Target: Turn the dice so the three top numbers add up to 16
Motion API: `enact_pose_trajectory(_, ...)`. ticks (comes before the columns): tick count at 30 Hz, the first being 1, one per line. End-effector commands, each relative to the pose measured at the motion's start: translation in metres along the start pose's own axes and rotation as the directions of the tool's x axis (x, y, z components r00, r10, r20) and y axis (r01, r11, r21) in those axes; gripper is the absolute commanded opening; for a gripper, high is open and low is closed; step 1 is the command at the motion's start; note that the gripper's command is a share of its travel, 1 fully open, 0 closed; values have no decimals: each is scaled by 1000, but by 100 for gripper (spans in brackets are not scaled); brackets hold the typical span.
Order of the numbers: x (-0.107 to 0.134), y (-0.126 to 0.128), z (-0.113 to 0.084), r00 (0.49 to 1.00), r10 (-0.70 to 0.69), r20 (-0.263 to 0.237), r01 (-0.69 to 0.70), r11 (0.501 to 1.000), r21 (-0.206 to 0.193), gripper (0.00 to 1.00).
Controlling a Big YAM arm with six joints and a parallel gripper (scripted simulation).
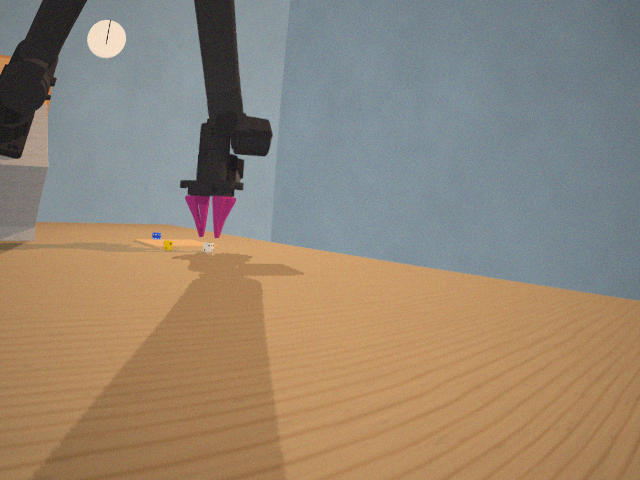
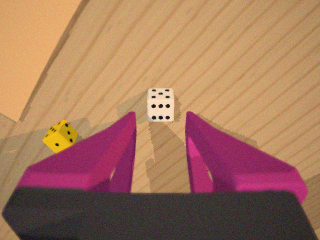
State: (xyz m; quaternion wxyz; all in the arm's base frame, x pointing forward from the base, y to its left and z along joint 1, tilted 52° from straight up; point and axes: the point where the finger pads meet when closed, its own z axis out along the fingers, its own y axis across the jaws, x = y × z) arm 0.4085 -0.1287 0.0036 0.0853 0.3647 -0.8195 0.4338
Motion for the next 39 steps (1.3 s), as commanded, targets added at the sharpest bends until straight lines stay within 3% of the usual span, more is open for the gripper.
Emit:
enact_pose_trajectory(1,-8,1,0,1000,-8,5,8,1000,-3,30)
enact_pose_trajectory(25,-1,4,27,1000,-8,-4,8,1000,-9,30)
enact_pose_trajectory(39,-5,6,24,1000,-20,4,20,1000,-5,30)
